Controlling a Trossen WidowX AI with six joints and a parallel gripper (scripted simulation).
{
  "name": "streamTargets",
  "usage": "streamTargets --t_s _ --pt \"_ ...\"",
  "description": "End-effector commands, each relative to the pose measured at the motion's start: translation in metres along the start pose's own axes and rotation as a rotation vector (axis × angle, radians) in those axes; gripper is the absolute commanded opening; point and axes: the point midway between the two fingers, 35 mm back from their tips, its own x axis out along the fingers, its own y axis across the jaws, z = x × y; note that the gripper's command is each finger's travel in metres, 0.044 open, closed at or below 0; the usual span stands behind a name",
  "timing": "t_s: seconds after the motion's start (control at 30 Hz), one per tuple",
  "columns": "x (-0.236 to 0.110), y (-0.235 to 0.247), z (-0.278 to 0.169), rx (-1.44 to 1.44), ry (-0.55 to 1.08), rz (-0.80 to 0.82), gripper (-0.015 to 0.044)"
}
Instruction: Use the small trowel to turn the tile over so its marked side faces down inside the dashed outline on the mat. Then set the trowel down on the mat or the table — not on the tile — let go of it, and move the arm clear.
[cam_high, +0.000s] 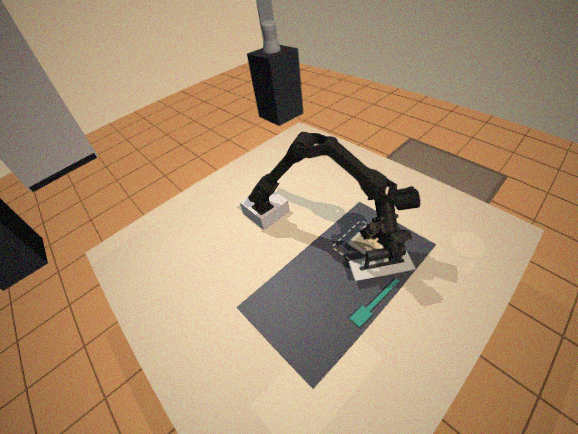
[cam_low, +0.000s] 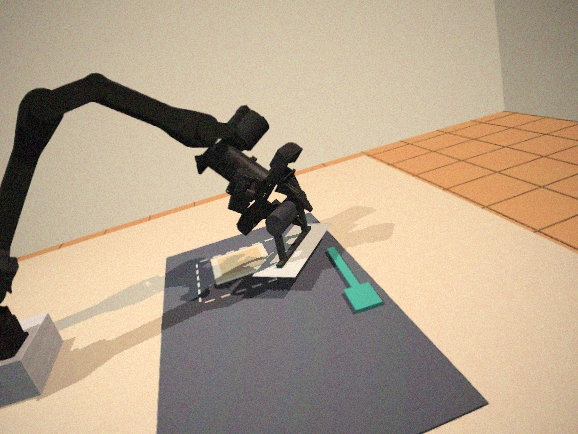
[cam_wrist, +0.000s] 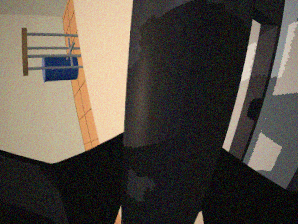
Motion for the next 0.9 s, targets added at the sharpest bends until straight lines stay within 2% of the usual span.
streamTargets --t_s 0.0,0.47,0.87 --pt "0.019 0.021 0.032 0.078 -0.082 0.013 0.0000" --pt "0.068 0.066 0.141 0.292 -0.328 0.021 0.0000" --pt "0.091 0.088 0.239 0.443 -0.526 0.027 0.0000"
